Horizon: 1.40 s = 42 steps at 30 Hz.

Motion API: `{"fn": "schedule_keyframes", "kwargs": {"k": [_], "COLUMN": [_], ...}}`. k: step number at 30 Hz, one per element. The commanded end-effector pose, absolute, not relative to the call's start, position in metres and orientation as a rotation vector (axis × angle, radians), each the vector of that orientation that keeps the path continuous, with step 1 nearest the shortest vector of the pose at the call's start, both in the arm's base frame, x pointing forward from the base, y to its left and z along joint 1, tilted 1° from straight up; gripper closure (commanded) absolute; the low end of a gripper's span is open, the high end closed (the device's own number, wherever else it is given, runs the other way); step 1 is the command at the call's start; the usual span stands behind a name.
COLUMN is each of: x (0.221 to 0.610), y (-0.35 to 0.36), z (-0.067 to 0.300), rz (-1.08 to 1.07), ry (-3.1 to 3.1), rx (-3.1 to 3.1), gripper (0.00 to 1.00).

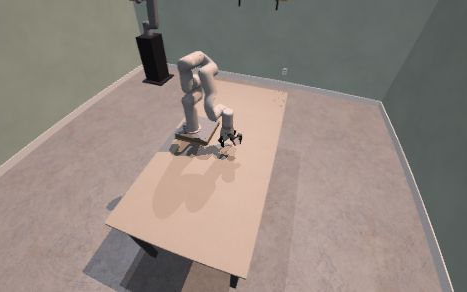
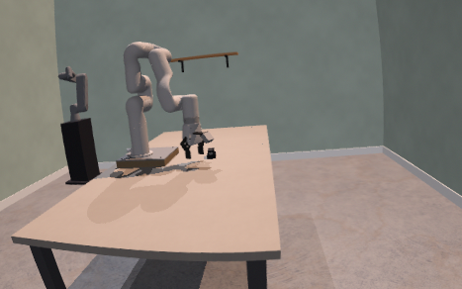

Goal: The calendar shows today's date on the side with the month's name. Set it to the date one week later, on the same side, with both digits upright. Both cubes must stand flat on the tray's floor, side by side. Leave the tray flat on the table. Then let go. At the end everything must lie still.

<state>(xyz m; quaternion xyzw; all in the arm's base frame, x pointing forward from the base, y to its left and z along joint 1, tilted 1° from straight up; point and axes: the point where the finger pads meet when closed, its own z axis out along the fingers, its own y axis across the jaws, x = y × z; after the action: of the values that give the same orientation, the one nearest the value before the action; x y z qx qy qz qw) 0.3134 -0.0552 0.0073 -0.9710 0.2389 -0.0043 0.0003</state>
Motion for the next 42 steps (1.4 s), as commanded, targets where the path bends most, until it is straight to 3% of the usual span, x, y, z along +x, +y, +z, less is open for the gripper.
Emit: {"fn": "schedule_keyframes", "kwargs": {"k": [1,15,32,42], "x": [0.315,0.315,0.314,0.314], "y": [-0.055,-0.055,-0.056,-0.056], "z": [0.008,0.010,0.064,0.068], "rz": [-0.018,-0.018,-0.018,-0.018], "ry": [0.750,0.750,0.750,0.750], "rx": [-3.050,-3.050,-3.050,-3.050], "gripper": [0.00,0.00,0.00,0.00]}}
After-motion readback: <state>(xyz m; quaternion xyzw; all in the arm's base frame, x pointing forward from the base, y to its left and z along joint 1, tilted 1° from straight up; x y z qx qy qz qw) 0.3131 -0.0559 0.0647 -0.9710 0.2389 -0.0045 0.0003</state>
